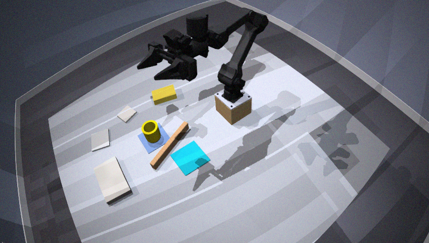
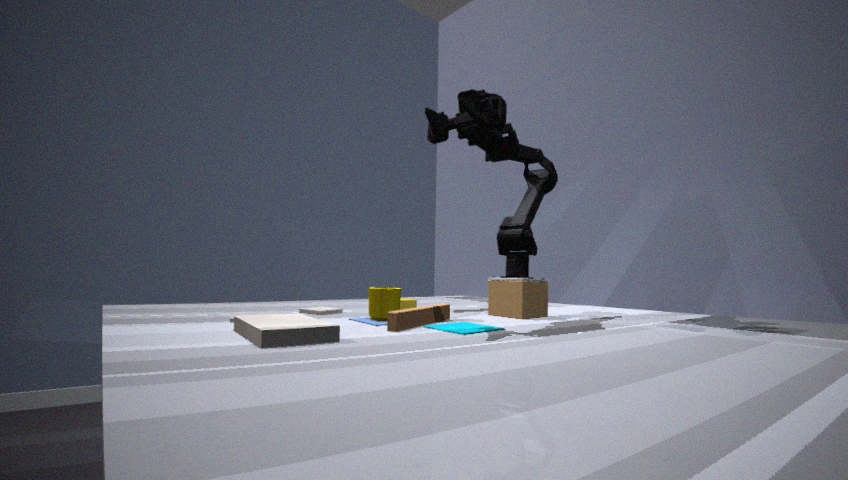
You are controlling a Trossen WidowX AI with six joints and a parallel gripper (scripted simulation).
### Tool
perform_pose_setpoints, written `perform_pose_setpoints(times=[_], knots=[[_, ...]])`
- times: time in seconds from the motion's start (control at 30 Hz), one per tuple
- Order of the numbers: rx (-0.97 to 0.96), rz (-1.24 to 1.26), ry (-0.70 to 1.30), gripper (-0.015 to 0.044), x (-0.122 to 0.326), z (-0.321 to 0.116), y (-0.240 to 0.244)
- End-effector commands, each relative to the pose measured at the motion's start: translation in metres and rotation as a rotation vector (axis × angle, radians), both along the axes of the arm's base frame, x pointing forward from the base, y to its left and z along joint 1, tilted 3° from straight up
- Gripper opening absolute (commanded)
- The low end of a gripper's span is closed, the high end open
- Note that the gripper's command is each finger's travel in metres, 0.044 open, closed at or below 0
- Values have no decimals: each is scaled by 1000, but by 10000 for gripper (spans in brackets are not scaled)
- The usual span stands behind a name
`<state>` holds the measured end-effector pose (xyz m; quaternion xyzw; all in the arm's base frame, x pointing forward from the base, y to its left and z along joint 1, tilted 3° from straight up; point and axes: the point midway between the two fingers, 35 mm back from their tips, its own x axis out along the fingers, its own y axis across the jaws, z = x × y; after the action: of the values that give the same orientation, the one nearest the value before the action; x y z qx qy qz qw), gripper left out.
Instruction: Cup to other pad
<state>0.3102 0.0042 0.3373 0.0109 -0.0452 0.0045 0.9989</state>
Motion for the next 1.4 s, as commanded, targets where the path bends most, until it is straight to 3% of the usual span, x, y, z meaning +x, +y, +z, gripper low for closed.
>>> perform_pose_setpoints(times=[0.0,0.27,0.5,0.7,0.8,1.37], knots=[[-11,-5,13,374,2,-2,-1],[-433,-68,617,167,51,-119,-61],[-693,167,1181,167,33,-227,-116],[-750,552,1517,167,-7,-293,-143],[-744,646,1565,167,-15,-303,-146],[-744,646,1564,167,-11,-316,-145]])
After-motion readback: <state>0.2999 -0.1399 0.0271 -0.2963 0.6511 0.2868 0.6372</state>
